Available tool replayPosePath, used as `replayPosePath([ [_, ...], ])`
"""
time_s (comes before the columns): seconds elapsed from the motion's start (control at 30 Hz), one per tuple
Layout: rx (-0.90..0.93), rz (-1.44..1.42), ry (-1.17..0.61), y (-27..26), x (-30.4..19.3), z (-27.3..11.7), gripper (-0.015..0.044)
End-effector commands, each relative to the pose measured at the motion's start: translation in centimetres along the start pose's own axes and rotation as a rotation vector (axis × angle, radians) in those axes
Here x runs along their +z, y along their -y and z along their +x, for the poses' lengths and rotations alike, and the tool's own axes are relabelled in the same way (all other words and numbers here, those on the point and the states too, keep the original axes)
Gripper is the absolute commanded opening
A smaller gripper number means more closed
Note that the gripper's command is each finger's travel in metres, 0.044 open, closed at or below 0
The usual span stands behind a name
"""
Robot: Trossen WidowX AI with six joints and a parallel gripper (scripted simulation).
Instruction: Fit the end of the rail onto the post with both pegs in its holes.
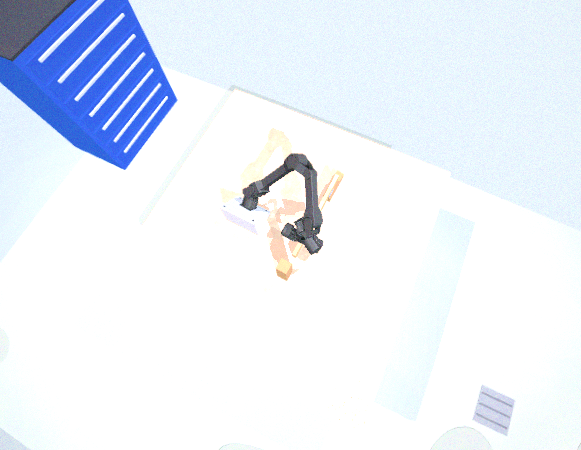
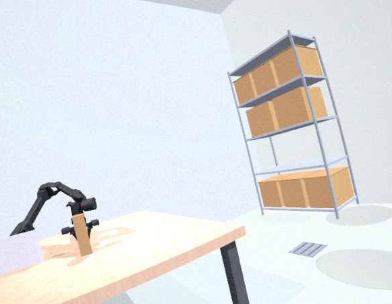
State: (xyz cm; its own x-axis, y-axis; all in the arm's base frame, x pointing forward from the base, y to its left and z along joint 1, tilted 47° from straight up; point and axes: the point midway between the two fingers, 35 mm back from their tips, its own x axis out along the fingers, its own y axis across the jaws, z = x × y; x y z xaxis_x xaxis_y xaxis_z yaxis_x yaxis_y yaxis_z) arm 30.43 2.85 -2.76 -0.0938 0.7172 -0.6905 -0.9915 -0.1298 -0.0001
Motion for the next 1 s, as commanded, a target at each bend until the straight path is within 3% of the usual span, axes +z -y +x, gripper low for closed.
replayPosePath([
  [0.0, -0.002, 0.003, 0.002, 0.03, 0.02, 0.05, 0.0125],
  [0.07, -0.002, 0.003, 0.002, 0.03, 0.02, 0.05, 0.0072],
  [0.33, -0.002, 0.003, 0.002, 0.03, 0.02, 0.05, 0.0000],
  [0.97, -0.002, 0.003, 0.002, 0.03, -0.01, -0.36, 0.0000],
])
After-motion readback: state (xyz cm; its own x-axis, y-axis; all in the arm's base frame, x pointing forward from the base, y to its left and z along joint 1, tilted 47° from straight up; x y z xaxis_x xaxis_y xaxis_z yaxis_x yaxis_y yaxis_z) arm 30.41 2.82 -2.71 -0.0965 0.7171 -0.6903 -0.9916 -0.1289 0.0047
